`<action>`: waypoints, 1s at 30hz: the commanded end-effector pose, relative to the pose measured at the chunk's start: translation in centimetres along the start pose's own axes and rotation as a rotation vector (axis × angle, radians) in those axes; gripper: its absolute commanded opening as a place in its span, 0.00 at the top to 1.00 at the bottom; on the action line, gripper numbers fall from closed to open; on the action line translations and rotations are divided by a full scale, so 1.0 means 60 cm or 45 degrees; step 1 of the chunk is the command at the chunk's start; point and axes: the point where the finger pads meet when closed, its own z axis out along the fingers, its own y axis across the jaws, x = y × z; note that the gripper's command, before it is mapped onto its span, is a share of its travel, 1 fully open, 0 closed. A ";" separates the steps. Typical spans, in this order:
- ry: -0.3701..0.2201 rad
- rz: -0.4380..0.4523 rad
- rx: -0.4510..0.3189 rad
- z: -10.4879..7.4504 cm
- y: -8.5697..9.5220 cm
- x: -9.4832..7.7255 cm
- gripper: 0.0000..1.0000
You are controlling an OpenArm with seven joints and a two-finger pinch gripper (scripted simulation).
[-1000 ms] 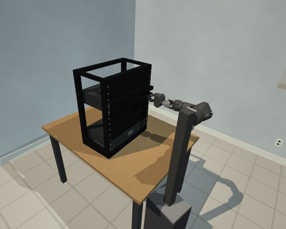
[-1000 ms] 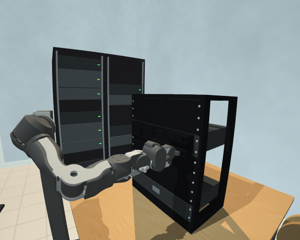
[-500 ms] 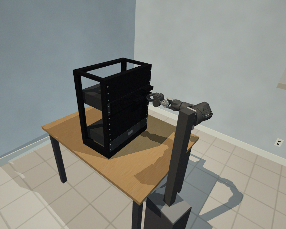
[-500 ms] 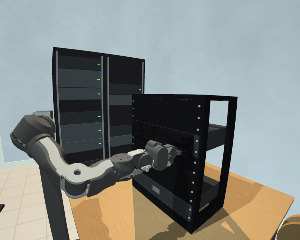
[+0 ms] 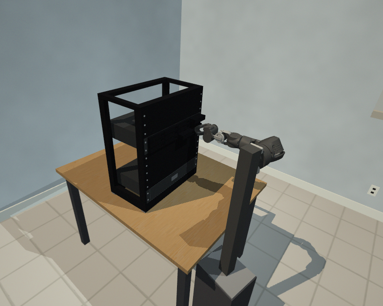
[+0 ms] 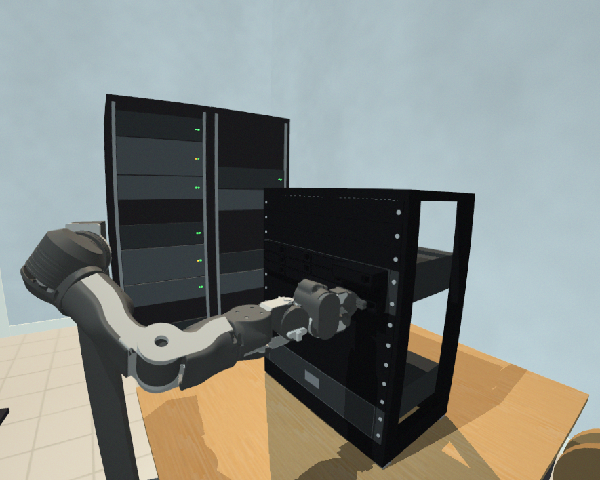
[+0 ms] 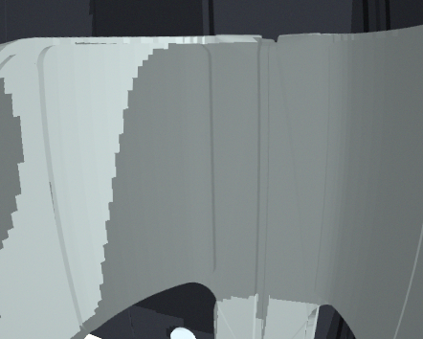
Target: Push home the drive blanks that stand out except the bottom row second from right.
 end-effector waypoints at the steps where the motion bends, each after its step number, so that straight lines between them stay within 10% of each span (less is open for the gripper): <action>1: 0.033 -0.003 -0.004 0.003 0.004 0.014 1.00; 30: 0.031 -0.003 -0.002 0.011 0.004 0.019 1.00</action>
